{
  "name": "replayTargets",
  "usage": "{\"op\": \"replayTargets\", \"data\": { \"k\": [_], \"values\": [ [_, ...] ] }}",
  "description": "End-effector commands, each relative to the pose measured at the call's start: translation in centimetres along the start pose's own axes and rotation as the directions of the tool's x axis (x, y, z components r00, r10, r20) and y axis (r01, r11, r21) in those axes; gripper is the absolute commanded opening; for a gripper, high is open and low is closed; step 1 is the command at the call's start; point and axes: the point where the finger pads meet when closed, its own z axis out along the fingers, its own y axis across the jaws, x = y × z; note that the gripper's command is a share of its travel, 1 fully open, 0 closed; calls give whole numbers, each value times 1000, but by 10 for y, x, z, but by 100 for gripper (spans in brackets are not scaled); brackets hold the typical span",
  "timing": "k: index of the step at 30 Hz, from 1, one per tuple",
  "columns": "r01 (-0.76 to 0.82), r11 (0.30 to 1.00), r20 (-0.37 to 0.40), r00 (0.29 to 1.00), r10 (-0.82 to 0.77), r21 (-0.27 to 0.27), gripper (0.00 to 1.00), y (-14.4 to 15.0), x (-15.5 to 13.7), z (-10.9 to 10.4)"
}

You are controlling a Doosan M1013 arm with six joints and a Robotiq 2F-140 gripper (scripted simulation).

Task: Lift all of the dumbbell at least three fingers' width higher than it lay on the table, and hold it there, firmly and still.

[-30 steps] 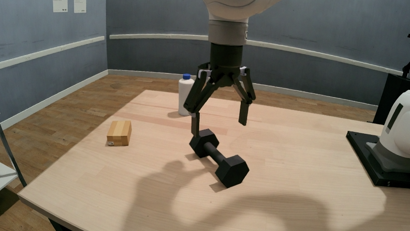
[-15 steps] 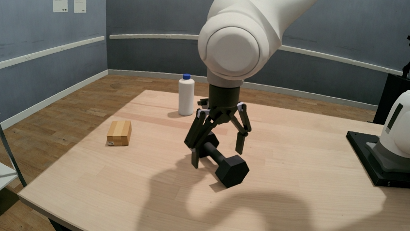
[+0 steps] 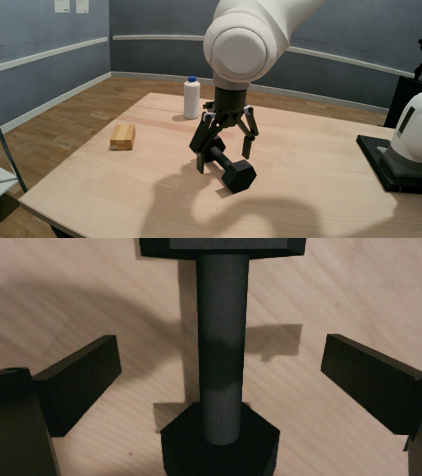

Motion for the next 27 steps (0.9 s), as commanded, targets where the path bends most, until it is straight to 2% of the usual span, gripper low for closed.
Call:
{"op": "replayTargets", "data": {
  "k": [1, 15, 16, 27],
  "values": [
    [0, 1000, -1, 1000, 0, 2, 100, -1, 0, -1],
    [0, 1000, -1, 1000, 0, 2, 100, -1, 0, -1],
    [0, 1000, -1, 1000, 0, 2, 10, -1, 0, -1],
    [0, 1000, -1, 1000, 0, 2, 10, -1, 0, -1]
  ]
}}
